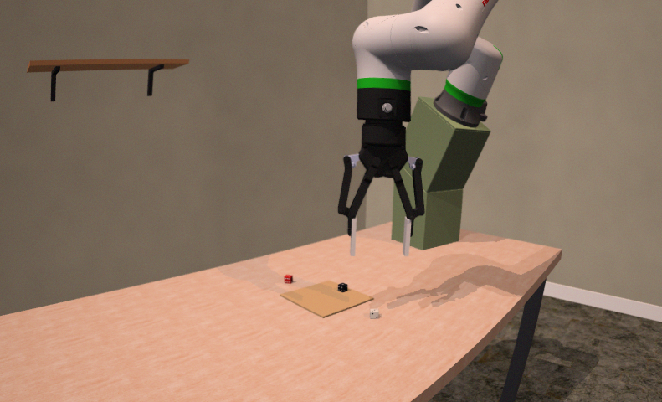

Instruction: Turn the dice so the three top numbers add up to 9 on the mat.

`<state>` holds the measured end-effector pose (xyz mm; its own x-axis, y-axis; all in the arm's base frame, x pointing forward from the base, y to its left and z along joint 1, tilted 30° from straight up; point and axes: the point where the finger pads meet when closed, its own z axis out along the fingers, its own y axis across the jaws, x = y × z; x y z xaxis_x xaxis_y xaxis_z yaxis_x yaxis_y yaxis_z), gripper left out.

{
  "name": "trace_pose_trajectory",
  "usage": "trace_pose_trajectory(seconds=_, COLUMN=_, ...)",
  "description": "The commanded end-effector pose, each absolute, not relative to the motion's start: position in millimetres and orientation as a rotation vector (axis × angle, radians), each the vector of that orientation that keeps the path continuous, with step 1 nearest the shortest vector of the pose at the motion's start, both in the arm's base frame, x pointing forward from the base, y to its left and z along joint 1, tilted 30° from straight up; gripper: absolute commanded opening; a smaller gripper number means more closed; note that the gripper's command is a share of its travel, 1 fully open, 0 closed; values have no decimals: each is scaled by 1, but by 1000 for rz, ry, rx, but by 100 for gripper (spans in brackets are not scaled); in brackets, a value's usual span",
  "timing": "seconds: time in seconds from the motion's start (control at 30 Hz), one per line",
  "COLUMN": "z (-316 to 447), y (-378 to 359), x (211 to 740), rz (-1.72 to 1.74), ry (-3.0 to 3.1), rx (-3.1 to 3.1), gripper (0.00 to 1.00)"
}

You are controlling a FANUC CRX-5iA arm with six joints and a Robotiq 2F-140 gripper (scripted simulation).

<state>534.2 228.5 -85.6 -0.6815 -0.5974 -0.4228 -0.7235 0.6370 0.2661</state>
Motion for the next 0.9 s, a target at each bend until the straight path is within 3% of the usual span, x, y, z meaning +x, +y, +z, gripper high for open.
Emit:
trace_pose_trajectory(seconds=0.0, z=-86, y=229, x=534, rz=605, ry=2571, rx=-1066, gripper=100)
trace_pose_trajectory(seconds=0.87, z=-103, y=236, x=534, rz=444, ry=2080, rx=-1720, gripper=100)
